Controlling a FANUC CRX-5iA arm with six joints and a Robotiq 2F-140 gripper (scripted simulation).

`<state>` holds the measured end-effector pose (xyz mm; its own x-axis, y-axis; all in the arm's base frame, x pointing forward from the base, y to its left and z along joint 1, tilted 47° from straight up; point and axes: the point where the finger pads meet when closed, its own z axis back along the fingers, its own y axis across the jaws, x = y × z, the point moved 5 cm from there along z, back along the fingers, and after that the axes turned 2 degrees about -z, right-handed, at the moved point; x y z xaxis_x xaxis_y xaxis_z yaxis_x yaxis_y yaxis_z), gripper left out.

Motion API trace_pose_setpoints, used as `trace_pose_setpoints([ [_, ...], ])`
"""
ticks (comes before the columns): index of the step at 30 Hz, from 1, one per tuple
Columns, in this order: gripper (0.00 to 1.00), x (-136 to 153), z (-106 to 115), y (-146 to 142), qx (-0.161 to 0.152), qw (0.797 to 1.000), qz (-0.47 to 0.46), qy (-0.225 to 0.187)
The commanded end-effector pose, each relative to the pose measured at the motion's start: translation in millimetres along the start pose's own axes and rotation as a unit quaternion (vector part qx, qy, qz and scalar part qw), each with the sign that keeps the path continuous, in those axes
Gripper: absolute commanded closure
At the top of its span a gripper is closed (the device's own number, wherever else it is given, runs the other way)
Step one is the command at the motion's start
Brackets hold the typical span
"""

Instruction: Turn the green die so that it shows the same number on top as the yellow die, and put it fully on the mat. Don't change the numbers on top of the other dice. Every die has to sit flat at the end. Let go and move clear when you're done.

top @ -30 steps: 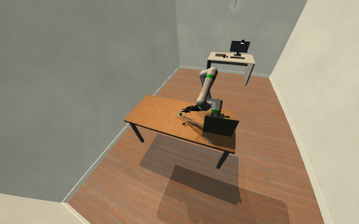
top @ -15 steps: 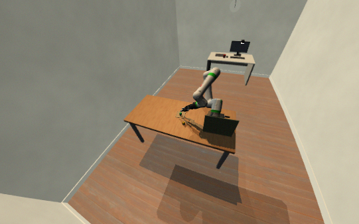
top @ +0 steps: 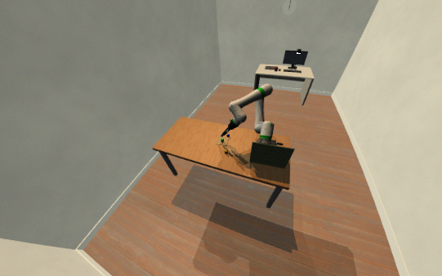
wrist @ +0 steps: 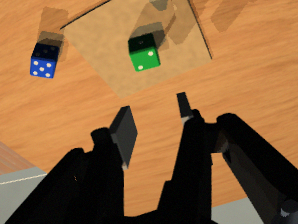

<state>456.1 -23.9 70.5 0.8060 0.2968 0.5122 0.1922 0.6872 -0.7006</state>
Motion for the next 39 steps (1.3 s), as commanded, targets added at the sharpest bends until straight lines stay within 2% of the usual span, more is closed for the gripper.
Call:
trace_pose_setpoints([
  [1,0.72,12.2,-3.1,0.0,-0.001,0.996,0.009,0.086],
  [5,0.72,23.0,-4.5,0.4,-0.004,0.99,0.009,0.137],
  [8,0.72,24.5,-4.7,0.4,-0.004,0.99,0.009,0.144],
  [10,0.72,37.7,-7.1,0.8,-0.007,0.979,0.009,0.203],
  [17,0.72,58.5,-11.7,0.6,-0.015,0.958,0.008,0.285],
  [22,0.72,63.6,-12.6,0.8,-0.017,0.952,0.008,0.305],
  [23,0.0,63.6,-12.6,0.8,-0.017,0.952,0.008,0.305],
  [34,0.0,63.4,-12.9,0.7,-0.017,0.952,0.007,0.305],
  [39,0.0,45.6,-26.5,-1.7,-0.022,0.952,-0.01,0.305],
])
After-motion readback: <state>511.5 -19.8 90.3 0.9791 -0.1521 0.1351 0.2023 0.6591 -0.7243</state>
